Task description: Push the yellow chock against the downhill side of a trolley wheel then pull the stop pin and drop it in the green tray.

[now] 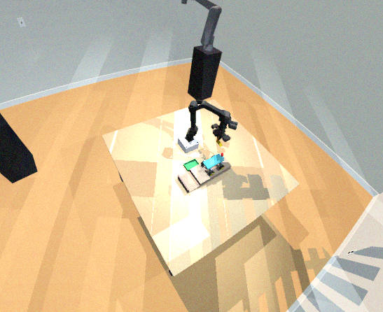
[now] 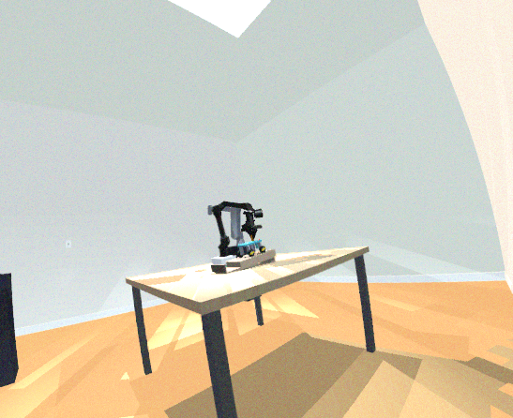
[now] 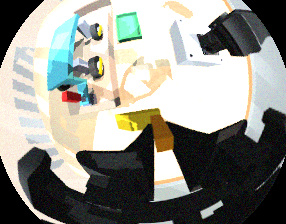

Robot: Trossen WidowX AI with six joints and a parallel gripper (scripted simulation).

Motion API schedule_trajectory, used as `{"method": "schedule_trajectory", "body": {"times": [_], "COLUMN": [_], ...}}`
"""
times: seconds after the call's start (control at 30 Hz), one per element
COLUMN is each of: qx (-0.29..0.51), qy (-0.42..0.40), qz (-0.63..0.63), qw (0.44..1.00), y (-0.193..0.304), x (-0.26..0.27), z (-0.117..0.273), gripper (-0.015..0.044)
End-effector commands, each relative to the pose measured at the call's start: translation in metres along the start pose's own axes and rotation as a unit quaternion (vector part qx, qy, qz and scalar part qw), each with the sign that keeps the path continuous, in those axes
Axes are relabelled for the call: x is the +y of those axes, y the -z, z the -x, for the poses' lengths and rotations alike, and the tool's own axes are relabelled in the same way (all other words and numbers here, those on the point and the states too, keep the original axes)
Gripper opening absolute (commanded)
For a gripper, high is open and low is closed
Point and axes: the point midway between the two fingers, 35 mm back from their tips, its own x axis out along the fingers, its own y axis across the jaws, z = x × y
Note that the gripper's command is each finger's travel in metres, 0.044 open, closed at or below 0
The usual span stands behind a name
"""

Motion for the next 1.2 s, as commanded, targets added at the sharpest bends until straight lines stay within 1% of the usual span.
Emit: {"method": "schedule_trajectory", "body": {"times": [0.0, 0.27, 0.57, 0.87, 1.17], "qx": [0.0, 0.001, 0.001, 0.001, 0.001], "qy": [0.0, 0.0, 0.001, 0.001, 0.002], "qz": [0.067, 0.2, 0.343, 0.481, 0.608], "qw": [0.998, 0.98, 0.939, 0.876, 0.794], "y": [-0.0005, -0.0006, -0.0005, -0.0005, -0.0004], "x": [-0.0002, -0.0001, -0.0001, -0.0001, 0.0], "z": [0.0006, 0.0006, 0.0006, 0.0006, 0.0007], "gripper": [0.0, 0.0, 0.0, 0.0, 0.0]}}
